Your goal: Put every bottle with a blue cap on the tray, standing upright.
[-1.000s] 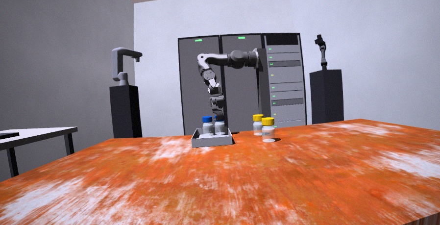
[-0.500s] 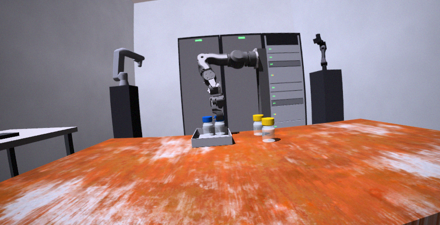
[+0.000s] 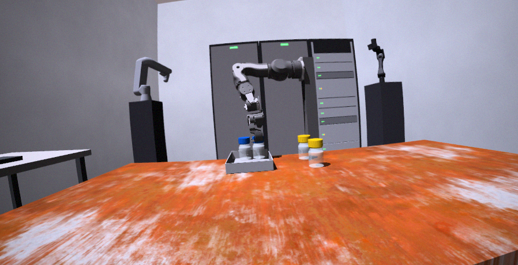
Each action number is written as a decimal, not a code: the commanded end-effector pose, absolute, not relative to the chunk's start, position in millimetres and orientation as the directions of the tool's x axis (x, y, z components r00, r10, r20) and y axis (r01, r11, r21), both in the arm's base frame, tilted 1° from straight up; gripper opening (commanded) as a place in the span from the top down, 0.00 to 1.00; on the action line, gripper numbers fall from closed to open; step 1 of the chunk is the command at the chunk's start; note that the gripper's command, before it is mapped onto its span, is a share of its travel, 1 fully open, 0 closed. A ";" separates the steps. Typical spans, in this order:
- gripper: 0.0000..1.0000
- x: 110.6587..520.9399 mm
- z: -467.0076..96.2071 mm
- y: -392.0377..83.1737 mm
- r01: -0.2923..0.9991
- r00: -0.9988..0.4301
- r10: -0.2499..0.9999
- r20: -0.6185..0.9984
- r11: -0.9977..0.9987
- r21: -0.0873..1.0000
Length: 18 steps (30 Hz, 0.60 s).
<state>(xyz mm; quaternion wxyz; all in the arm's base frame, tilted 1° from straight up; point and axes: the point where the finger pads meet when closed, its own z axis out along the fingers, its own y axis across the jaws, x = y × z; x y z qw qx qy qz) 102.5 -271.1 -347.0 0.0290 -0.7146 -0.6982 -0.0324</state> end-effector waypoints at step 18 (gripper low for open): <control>0.48 102.9 -346.6 -271.2 1.000 0.023 0.996 0.087 -0.023 0.005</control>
